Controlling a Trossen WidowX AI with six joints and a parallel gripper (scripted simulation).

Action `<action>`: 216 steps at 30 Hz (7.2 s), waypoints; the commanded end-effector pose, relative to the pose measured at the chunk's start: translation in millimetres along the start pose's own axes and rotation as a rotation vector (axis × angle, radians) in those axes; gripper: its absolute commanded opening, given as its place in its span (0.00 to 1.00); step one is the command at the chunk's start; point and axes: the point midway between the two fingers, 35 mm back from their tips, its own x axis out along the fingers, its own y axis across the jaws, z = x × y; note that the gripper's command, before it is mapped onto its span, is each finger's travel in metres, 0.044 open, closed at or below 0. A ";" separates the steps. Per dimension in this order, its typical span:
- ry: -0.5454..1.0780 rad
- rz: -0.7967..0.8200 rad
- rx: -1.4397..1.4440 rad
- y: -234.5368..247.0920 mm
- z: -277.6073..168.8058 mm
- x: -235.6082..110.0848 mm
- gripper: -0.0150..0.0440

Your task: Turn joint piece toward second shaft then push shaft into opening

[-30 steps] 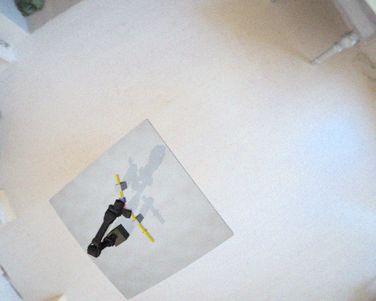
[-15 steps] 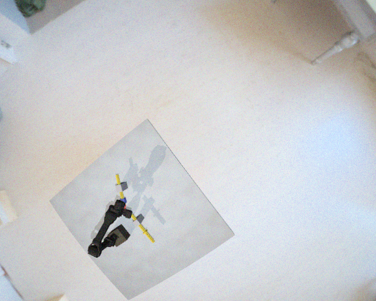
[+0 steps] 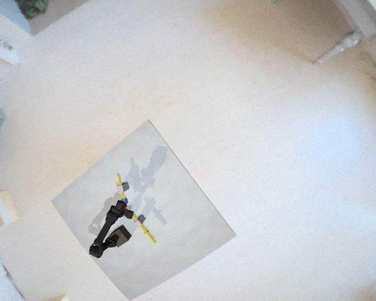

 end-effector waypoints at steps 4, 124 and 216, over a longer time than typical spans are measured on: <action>0.001 0.000 0.004 0.0 0.1 0.6 0.56; -0.444 0.014 -0.612 -27.5 4.7 19.7 0.30; -0.189 0.045 0.574 -30.0 -29.3 -131.2 1.00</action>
